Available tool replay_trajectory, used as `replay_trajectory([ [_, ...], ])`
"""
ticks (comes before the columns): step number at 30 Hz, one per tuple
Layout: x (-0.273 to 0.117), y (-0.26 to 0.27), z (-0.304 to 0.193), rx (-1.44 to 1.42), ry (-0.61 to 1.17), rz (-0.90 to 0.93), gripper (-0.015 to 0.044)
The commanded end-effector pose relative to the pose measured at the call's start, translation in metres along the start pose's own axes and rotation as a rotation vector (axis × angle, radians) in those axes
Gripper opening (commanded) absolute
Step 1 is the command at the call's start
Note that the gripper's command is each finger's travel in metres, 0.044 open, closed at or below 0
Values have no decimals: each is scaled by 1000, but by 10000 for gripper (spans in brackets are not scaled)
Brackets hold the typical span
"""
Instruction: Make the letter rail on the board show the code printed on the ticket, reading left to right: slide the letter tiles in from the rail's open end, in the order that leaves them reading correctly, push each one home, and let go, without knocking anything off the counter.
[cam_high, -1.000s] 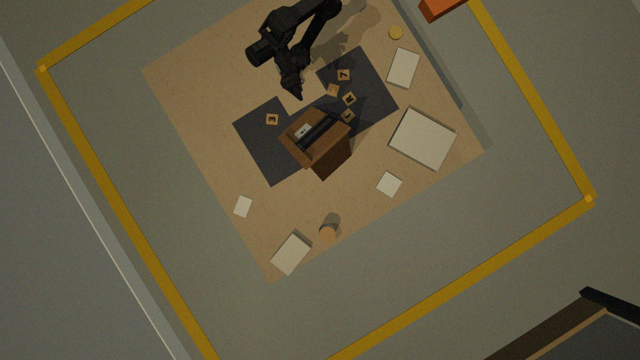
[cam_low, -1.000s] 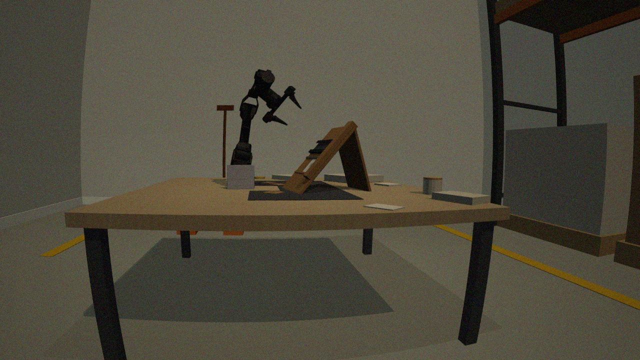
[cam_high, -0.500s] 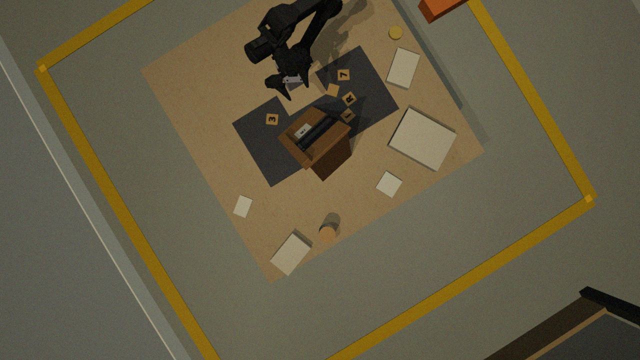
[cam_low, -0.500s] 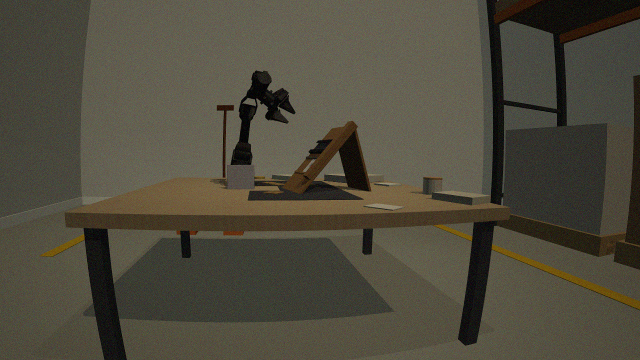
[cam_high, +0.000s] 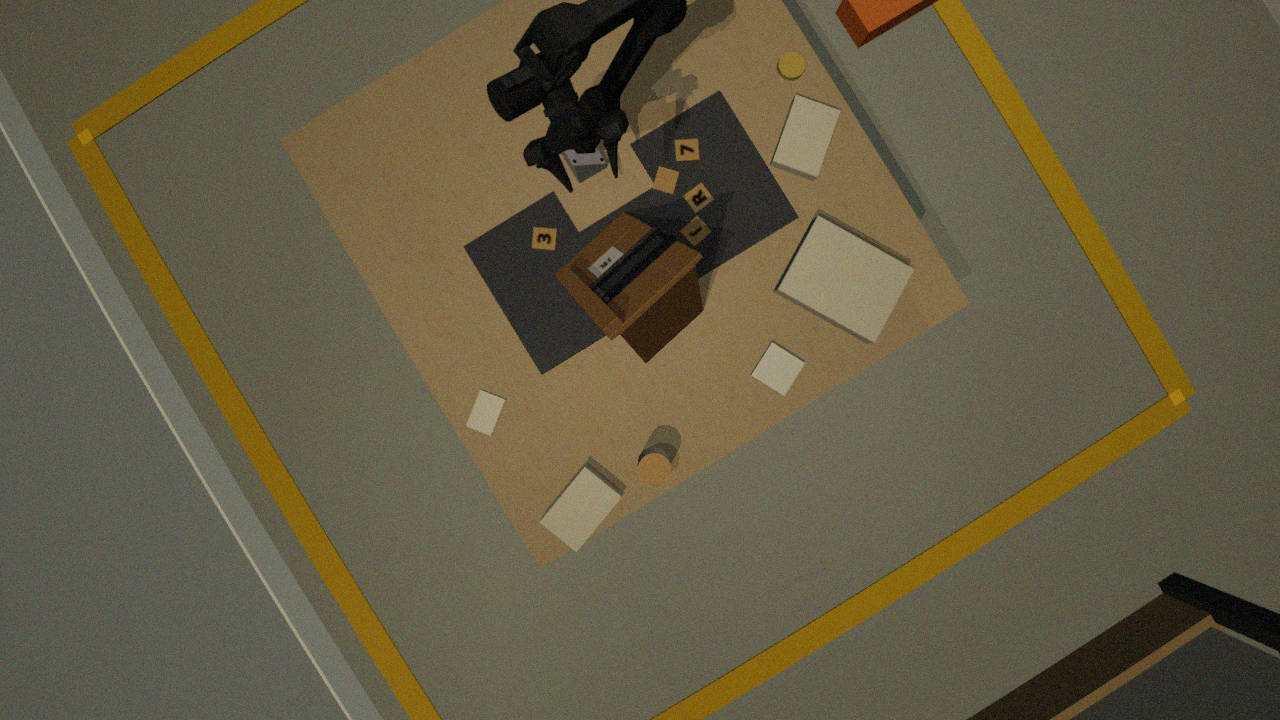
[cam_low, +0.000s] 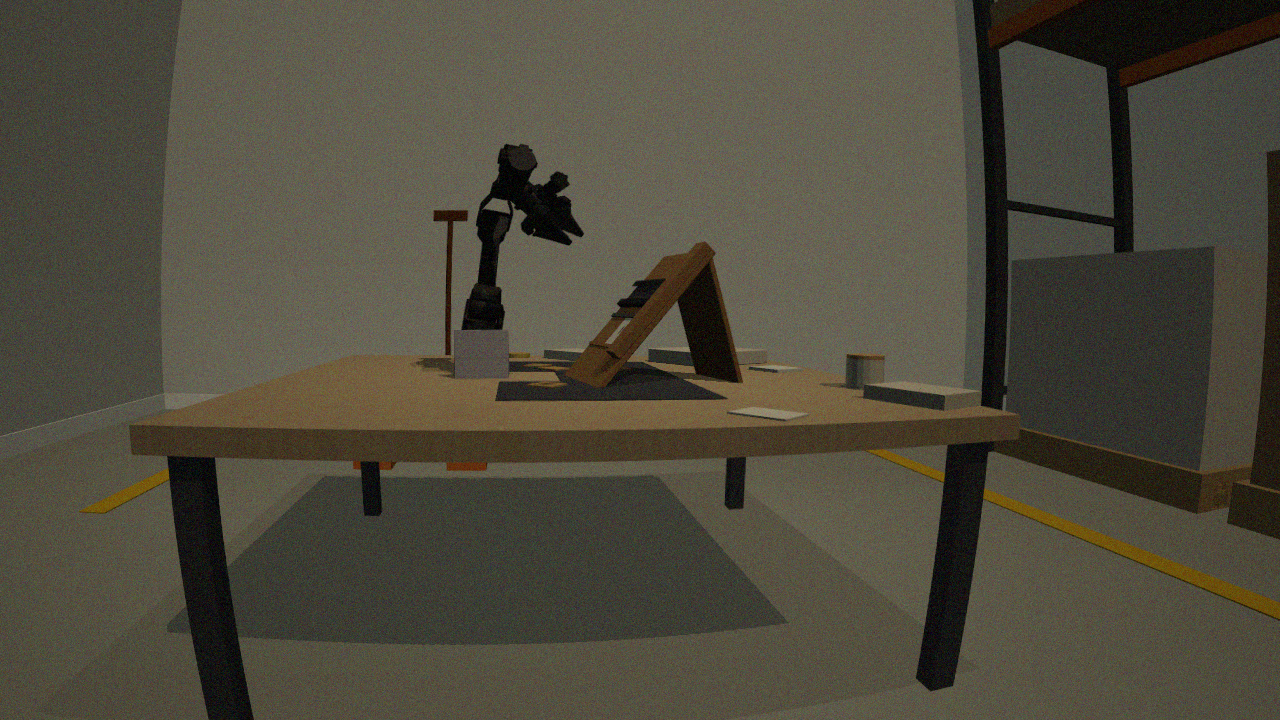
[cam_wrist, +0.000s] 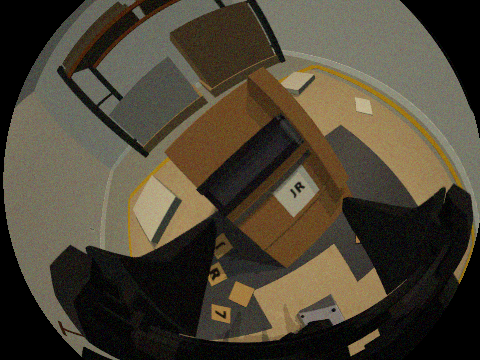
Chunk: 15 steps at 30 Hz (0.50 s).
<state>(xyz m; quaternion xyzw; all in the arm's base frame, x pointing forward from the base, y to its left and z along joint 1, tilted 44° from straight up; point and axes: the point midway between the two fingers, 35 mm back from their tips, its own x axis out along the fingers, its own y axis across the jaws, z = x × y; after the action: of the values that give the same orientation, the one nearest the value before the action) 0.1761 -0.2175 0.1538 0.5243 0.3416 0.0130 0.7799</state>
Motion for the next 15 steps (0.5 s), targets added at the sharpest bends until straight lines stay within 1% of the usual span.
replay_trajectory([
  [1, -5, -9, -12, 820, -21, -46, 440],
  [15, -5, -9, -12, 834, -22, -46, 440],
])
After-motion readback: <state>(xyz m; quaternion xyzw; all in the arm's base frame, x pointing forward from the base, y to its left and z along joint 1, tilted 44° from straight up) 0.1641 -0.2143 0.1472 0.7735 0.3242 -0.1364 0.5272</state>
